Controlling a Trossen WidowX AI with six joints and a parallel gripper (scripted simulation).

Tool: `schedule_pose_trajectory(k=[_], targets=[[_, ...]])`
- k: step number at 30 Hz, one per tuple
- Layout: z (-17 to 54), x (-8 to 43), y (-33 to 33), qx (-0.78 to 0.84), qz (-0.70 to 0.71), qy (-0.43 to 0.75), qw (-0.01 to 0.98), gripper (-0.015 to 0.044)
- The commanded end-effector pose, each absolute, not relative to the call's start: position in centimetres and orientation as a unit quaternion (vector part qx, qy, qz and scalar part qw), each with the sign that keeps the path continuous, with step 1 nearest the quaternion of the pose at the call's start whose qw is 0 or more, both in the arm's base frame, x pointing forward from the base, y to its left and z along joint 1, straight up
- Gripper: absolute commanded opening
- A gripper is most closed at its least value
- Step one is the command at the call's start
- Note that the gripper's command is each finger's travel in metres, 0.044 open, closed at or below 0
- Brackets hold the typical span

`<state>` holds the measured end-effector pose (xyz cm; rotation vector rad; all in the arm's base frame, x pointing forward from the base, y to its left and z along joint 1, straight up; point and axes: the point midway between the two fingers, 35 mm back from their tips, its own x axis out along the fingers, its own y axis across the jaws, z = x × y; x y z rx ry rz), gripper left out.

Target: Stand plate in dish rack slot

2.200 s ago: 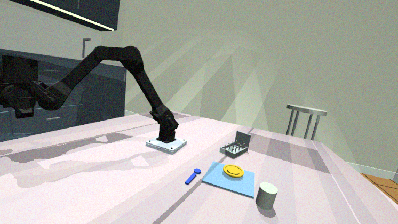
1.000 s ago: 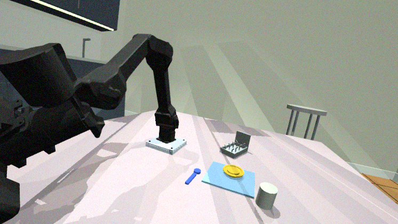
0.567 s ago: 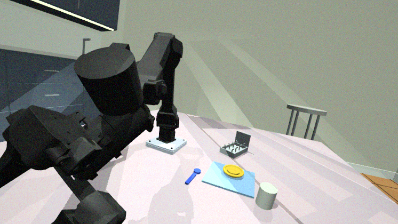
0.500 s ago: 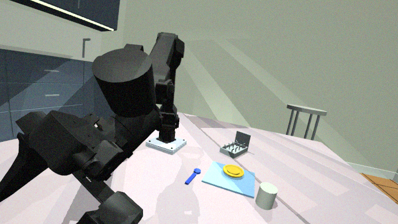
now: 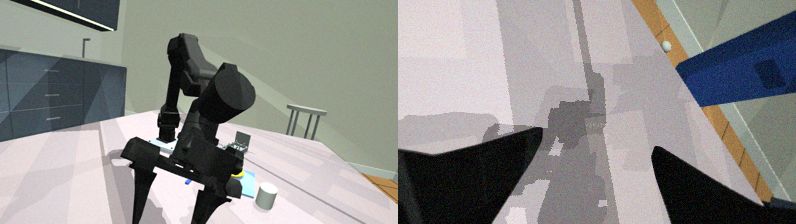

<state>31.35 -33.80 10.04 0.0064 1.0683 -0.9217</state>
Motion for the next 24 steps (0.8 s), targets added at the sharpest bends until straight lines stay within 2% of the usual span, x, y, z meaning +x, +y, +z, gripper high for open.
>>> schedule_pose_trajectory(k=[1, 12, 24], targets=[[9.9, 33.0, -30.5, -0.005, -0.369, 0.514, 0.775, 0.0400], [8.6, 35.3, -19.9, -0.031, -0.199, 0.591, 0.781, 0.0400], [8.4, 33.8, -8.6, -0.062, -0.018, 0.662, 0.747, 0.0400]])
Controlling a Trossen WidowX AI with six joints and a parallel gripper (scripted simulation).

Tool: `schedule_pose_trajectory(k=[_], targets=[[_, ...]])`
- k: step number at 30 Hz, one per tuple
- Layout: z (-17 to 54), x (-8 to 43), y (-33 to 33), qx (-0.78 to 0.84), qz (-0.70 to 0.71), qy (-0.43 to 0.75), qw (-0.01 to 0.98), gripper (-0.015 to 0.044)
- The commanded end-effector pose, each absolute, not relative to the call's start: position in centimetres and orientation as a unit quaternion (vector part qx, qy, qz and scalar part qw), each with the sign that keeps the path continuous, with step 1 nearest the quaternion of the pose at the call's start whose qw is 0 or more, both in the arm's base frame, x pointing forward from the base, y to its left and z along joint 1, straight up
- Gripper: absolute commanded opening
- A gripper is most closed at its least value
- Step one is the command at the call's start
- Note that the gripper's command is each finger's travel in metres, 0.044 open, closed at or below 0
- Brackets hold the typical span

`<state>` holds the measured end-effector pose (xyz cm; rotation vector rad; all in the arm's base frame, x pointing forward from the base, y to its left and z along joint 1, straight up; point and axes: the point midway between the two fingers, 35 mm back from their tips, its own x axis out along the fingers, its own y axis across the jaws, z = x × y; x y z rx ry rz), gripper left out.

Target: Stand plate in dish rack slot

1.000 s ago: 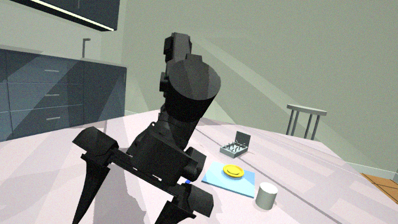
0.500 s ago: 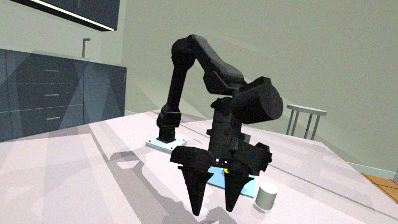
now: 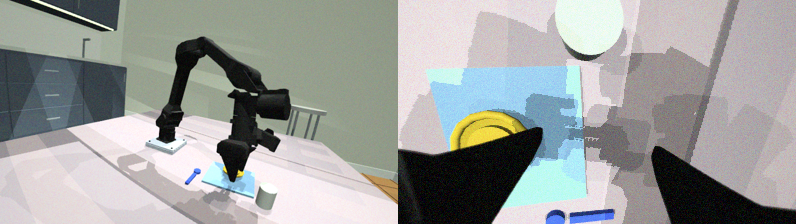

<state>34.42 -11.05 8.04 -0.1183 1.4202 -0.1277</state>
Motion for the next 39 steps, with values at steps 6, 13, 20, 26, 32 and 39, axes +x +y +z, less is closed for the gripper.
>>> schedule_pose_trajectory(k=[6, 13, 20, 26, 32, 39], targets=[[8.7, 31.9, -3.3, -0.076, 0.064, 0.691, 0.716, 0.0400], [8.6, 31.7, -2.8, -0.078, 0.073, 0.695, 0.712, 0.0400], [7.7, 31.7, -2.8, -0.079, 0.074, 0.695, 0.711, 0.0400], [6.7, 31.8, -2.8, -0.080, 0.075, 0.695, 0.710, 0.0400], [5.8, 31.8, -2.8, -0.080, 0.075, 0.695, 0.710, 0.0400], [4.6, 31.9, -2.8, -0.079, 0.074, 0.695, 0.711, 0.0400]])
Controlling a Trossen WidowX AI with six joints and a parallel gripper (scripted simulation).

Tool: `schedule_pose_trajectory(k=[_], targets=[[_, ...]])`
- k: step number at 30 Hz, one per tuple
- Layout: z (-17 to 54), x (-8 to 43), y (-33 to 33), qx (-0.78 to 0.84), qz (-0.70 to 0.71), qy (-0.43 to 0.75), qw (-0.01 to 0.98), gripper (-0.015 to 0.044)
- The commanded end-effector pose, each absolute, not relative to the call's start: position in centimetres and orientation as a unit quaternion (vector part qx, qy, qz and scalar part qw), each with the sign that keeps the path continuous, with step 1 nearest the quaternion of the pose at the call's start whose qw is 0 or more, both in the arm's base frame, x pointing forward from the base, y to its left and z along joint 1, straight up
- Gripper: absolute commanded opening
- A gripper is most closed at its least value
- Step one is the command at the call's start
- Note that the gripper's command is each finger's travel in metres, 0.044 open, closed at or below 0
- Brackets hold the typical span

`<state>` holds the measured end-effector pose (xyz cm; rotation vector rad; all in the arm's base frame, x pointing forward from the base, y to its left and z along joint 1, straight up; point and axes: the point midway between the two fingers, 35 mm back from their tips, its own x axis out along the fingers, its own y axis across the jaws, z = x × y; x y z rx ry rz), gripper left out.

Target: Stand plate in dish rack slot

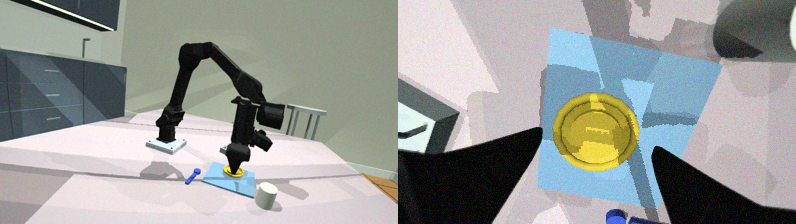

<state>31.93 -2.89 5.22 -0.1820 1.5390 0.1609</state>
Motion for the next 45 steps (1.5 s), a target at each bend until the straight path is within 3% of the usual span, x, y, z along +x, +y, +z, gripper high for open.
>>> schedule_pose_trajectory(k=[1, 21, 31, 43, 45], targets=[[4.5, 31.9, -2.8, -0.079, 0.074, 0.695, 0.711, 0.0400], [2.8, 31.8, -2.7, -0.077, 0.072, 0.695, 0.712, 0.0378], [2.8, 31.8, -2.7, -0.077, 0.072, 0.695, 0.712, 0.0312], [6.8, 32.8, -2.8, -0.077, 0.072, 0.694, 0.712, 0.0000], [7.6, 32.9, -2.8, -0.078, 0.072, 0.694, 0.712, 0.0000]])
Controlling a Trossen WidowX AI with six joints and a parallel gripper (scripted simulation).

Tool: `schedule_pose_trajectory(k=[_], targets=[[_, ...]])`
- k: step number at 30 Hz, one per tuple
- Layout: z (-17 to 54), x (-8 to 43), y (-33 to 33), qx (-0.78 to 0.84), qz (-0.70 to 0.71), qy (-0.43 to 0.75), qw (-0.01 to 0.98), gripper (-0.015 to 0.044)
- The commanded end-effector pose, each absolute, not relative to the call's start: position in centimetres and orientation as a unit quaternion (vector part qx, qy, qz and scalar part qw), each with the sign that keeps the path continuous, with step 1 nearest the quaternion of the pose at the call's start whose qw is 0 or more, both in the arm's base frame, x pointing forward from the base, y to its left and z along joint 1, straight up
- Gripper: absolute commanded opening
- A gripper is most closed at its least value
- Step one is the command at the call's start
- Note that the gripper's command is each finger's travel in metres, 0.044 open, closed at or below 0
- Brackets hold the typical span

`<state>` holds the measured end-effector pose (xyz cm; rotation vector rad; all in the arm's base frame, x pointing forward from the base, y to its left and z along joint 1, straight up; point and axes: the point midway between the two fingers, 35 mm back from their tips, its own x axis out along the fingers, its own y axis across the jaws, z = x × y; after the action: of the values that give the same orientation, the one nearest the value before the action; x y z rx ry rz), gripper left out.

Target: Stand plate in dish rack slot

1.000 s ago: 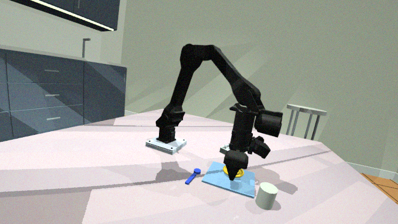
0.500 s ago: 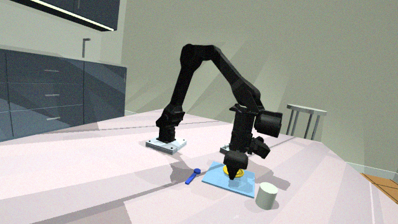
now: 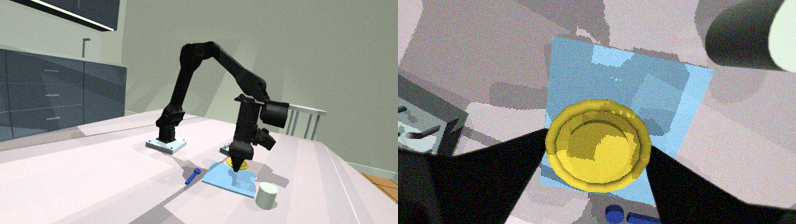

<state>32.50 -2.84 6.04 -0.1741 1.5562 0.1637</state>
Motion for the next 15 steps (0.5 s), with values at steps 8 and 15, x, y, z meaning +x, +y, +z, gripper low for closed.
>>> schedule_pose_trajectory(k=[8, 15], targets=[[10.9, 33.2, -2.9, -0.078, 0.072, 0.694, 0.712, 0.0000], [13.6, 33.4, -2.9, -0.078, 0.072, 0.694, 0.712, 0.0000]])
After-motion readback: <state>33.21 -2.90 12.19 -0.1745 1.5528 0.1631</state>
